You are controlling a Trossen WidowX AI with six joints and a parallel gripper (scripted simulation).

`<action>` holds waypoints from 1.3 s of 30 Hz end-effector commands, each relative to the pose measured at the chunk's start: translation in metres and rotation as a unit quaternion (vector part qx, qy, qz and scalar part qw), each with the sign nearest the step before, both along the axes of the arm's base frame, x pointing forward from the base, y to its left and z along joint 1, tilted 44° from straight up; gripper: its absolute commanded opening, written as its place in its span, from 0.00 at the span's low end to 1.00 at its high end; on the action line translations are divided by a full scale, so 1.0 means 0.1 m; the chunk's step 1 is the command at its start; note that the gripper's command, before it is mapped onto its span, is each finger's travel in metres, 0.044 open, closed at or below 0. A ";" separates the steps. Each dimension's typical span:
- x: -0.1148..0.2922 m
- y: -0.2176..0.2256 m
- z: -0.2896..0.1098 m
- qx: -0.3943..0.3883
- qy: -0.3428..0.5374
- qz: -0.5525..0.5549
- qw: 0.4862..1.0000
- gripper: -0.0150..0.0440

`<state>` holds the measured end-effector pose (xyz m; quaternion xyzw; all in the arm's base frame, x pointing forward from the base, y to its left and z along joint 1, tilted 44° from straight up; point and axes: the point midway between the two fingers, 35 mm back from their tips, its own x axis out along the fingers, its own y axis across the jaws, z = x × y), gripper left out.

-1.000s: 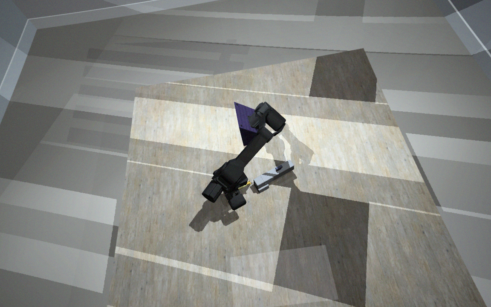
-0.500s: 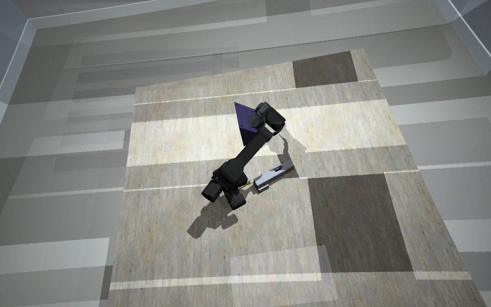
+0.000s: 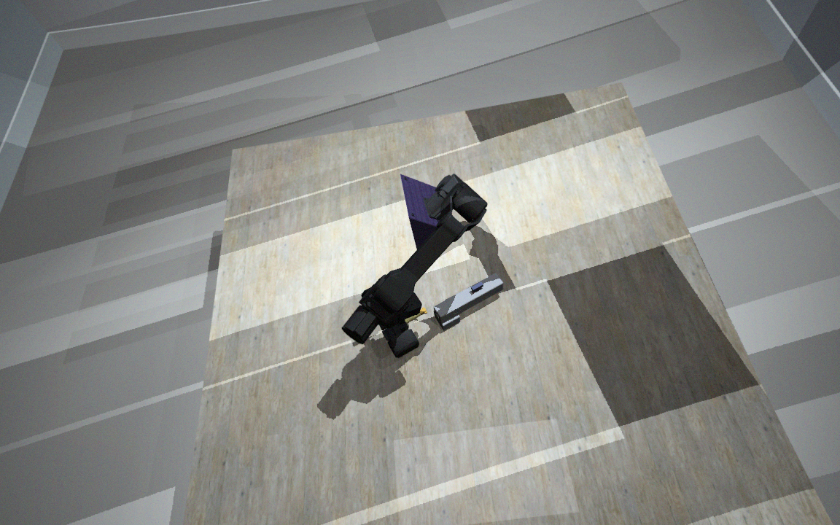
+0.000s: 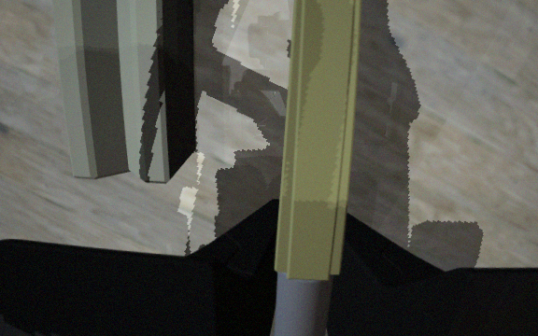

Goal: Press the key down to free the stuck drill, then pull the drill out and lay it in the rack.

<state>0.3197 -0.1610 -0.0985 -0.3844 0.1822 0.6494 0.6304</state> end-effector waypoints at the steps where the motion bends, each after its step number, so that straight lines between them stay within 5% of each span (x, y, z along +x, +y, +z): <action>1: -0.08 -0.02 -0.04 0.000 0.003 0.001 1.000 0.25; 39: -0.58 -0.19 -0.28 -0.001 0.004 0.000 1.000 0.25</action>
